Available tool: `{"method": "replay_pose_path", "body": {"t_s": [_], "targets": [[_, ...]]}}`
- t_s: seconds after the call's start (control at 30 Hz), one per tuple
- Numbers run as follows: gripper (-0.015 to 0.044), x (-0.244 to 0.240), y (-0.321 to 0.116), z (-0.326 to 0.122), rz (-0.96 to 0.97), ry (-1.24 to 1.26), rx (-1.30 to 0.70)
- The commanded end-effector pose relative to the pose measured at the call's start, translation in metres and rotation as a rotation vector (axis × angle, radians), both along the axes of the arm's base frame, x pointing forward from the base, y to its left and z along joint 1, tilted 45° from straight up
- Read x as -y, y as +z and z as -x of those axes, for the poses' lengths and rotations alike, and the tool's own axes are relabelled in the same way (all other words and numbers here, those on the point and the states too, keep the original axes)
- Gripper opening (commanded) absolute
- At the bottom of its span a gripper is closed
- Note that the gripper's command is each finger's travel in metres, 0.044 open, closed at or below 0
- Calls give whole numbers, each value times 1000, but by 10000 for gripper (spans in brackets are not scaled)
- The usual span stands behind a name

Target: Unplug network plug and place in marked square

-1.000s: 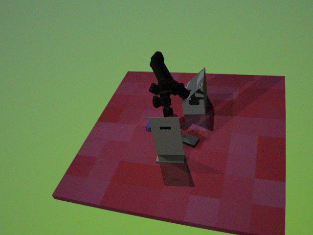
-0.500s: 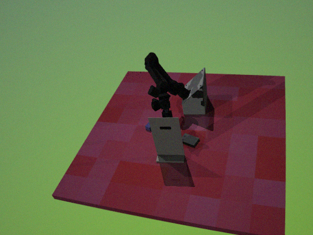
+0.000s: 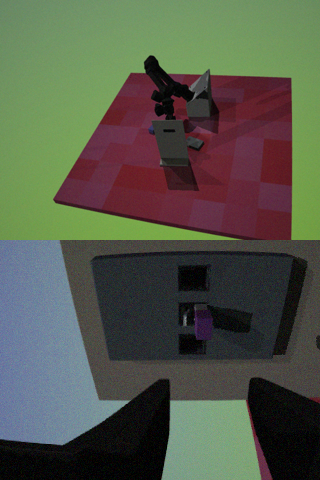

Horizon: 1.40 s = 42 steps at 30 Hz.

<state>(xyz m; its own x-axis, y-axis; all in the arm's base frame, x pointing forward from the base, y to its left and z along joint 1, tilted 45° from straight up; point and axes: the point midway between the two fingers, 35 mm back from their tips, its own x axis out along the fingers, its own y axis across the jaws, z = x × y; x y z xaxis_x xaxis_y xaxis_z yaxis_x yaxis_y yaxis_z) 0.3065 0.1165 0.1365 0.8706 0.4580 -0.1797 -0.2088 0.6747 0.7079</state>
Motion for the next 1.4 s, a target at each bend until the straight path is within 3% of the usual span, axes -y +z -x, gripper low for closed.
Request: {"method": "replay_pose_path", "body": {"t_s": [0.0, 1.37], "targets": [[156, -1, 1, -5, -3, -5, 0], [156, -15, 1, -51, -1, -5, 4]]}}
